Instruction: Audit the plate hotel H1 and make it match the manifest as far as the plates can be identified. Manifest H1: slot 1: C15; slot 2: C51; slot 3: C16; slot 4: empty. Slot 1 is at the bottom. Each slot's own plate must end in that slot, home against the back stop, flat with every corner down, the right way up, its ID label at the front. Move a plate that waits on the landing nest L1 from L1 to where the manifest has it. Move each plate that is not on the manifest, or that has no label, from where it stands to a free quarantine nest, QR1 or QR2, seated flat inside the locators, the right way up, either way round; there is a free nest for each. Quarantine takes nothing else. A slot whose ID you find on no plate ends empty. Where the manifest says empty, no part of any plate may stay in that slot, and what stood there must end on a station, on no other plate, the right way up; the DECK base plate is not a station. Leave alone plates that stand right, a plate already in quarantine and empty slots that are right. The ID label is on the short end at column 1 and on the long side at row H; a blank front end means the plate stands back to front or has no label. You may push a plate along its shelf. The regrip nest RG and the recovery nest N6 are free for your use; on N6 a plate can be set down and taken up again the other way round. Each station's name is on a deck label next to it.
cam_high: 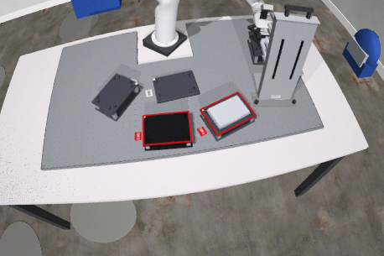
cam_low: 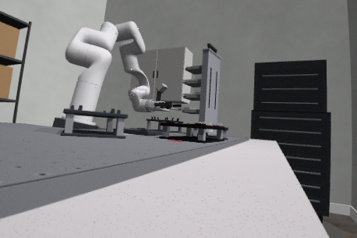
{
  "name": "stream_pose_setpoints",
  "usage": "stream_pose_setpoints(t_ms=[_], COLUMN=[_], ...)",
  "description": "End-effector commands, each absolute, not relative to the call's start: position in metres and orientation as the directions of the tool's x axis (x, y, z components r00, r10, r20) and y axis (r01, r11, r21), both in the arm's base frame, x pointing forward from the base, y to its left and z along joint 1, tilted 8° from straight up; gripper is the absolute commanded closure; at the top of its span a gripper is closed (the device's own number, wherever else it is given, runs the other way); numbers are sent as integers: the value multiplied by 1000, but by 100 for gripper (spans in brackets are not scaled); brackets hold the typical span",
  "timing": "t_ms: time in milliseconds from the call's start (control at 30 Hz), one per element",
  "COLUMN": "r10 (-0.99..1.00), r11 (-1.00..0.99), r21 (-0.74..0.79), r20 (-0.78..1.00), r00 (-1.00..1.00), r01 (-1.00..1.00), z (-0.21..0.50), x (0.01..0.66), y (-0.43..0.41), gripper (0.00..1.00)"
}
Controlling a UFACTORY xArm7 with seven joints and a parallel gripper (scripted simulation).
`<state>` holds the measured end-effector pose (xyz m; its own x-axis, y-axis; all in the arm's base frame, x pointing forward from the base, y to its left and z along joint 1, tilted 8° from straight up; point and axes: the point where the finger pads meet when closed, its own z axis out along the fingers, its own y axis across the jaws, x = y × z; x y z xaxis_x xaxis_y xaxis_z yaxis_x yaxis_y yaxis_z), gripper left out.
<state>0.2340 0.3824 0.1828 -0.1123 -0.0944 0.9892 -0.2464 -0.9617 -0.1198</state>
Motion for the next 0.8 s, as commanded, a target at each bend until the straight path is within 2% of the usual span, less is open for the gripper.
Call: stream_pose_setpoints(t_ms=[0,767], r10=[-97,-97], r11=[-961,-961], r21=[-123,-123], r20=[989,989], r00=[-113,-113], r01=[-247,-247], z=[184,186], x=[239,254], y=[382,377], gripper=[100,100])
